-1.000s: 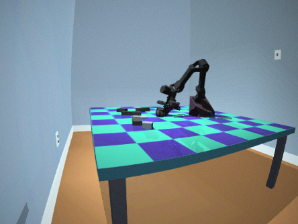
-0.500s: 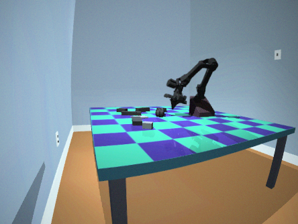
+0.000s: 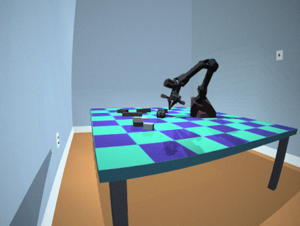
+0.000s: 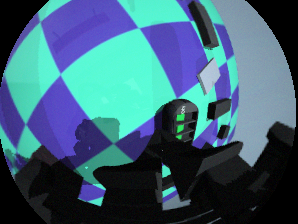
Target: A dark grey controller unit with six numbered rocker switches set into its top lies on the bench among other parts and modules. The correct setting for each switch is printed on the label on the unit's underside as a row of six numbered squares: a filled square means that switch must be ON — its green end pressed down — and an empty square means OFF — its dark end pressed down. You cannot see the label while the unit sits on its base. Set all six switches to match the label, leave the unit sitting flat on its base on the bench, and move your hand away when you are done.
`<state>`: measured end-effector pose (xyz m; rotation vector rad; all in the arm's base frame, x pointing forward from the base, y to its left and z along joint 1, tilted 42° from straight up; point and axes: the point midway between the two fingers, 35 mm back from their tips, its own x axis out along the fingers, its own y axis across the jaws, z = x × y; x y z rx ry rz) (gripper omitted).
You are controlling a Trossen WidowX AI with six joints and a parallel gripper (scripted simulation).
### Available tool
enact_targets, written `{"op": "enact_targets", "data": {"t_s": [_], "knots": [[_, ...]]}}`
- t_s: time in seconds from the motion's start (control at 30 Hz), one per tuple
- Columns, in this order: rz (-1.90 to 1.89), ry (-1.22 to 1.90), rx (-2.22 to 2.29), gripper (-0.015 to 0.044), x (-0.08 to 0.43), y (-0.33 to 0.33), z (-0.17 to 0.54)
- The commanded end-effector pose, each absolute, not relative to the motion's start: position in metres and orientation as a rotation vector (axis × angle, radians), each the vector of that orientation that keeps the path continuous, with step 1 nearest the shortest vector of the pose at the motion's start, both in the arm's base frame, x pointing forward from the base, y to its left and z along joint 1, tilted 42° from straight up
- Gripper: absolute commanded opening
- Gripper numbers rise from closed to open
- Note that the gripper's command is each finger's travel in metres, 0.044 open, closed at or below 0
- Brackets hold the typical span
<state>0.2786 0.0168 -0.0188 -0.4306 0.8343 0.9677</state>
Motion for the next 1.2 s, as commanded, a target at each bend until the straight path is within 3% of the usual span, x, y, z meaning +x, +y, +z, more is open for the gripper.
{"op": "enact_targets", "data": {"t_s": [0.0, 1.17], "knots": [[0.914, 0.900, -0.368, 0.0000, 0.291, 0.018, -0.018], [0.915, 0.900, -0.366, 0.0000, 0.294, 0.049, -0.052]]}}
